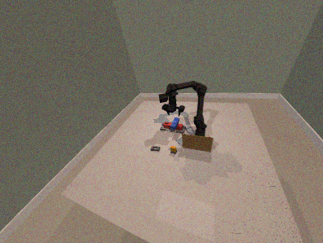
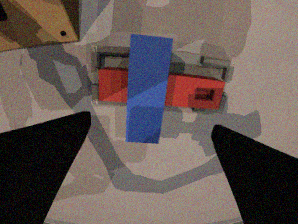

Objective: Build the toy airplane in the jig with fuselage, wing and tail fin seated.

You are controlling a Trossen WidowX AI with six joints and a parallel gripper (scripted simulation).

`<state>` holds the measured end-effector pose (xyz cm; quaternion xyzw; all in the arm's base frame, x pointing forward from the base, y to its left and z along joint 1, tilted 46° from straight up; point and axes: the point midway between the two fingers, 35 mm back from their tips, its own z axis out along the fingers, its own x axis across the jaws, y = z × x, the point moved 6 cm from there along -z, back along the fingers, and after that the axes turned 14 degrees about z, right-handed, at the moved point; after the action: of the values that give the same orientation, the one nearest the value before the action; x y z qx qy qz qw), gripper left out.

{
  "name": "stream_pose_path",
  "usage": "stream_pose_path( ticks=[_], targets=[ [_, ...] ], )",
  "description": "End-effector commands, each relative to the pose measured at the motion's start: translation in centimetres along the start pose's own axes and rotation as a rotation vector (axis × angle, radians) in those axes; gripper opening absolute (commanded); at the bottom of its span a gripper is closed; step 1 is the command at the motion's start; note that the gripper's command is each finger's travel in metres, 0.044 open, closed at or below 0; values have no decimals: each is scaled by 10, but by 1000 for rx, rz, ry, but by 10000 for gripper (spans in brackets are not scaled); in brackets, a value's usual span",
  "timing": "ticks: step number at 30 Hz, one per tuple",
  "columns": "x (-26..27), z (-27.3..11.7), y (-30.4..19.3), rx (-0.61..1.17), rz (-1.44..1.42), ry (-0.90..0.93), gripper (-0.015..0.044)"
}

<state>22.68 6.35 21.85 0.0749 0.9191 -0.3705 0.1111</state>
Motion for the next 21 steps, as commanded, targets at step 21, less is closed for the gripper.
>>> stream_pose_path(
  ticks=[21],
  targets=[
    [-2, 0, 0, 11, 1535, 11, 440]
  ],
)
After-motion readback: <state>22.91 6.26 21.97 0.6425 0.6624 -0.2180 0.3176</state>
